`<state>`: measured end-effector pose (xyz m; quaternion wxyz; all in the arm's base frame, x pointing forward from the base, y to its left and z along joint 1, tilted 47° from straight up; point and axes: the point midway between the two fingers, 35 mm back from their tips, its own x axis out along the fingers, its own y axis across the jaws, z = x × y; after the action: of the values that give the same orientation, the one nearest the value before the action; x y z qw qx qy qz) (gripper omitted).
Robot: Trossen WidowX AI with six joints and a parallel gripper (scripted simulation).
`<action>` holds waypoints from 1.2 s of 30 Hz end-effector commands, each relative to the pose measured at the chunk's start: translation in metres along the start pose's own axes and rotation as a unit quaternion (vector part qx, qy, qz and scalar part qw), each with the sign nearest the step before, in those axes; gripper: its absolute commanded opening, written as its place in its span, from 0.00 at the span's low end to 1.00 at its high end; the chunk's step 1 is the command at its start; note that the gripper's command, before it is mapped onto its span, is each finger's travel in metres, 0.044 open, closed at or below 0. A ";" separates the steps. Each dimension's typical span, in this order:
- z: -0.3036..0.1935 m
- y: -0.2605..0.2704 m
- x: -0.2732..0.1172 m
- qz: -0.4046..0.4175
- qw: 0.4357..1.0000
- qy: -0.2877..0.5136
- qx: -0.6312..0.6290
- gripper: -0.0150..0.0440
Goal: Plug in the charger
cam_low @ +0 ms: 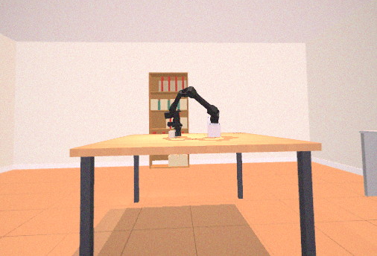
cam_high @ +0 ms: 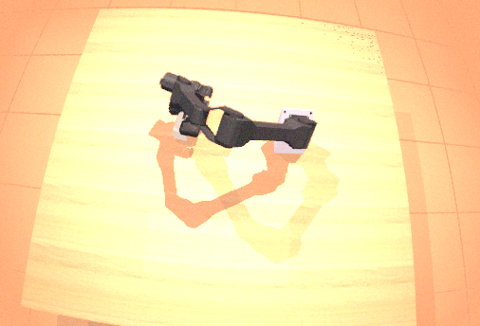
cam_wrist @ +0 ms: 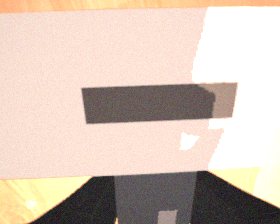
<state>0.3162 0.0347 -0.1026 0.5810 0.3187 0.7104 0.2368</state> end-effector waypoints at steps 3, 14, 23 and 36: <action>0.008 0.002 0.000 0.002 1.000 -0.012 -0.009 0.25; 0.008 0.002 0.001 0.002 1.000 -0.012 -0.009 0.25; -0.001 -0.001 0.001 0.000 1.000 0.000 0.002 0.25; -0.001 -0.001 0.001 0.000 1.000 0.000 0.002 0.61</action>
<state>0.3146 0.0352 -0.1033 0.5786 0.3211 0.7119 0.2352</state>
